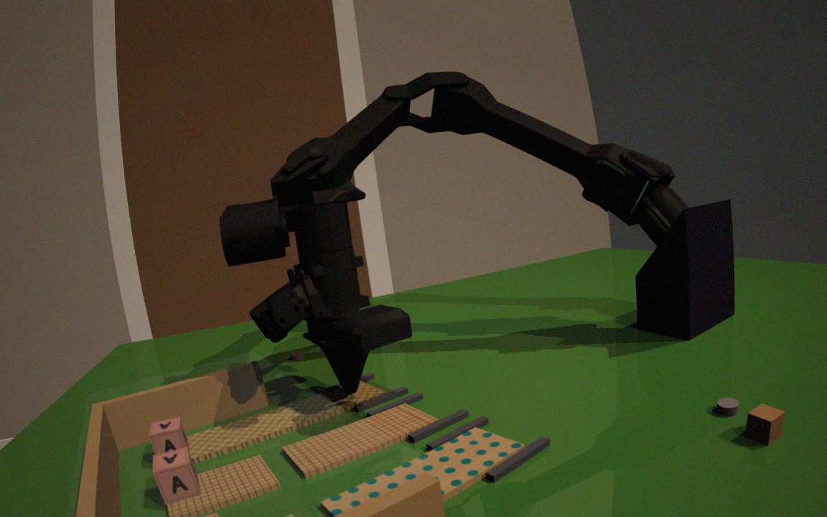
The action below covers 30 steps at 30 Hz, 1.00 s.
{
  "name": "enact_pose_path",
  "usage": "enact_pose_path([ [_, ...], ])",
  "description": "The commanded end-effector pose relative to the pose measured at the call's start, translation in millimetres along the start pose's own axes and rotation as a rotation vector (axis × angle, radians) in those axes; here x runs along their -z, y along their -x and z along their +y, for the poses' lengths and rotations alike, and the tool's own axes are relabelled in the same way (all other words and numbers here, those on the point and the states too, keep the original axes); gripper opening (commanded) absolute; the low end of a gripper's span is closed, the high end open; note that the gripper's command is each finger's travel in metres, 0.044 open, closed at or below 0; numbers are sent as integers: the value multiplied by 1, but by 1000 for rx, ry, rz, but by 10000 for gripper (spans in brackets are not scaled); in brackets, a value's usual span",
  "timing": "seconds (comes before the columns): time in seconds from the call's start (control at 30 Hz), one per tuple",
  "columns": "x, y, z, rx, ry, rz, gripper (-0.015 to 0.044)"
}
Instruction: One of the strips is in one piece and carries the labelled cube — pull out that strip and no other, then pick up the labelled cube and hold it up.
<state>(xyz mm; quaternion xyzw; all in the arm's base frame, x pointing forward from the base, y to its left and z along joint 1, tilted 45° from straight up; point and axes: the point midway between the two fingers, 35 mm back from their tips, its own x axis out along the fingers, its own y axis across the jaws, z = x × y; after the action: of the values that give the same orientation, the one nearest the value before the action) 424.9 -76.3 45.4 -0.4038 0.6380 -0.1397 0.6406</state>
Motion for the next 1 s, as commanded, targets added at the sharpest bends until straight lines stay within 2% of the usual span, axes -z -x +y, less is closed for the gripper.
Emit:
enact_pose_path([
  [0.0,6,-3,0,-6,0,4,0],
  [0.97,51,-4,1,-6,2,6,0],
])
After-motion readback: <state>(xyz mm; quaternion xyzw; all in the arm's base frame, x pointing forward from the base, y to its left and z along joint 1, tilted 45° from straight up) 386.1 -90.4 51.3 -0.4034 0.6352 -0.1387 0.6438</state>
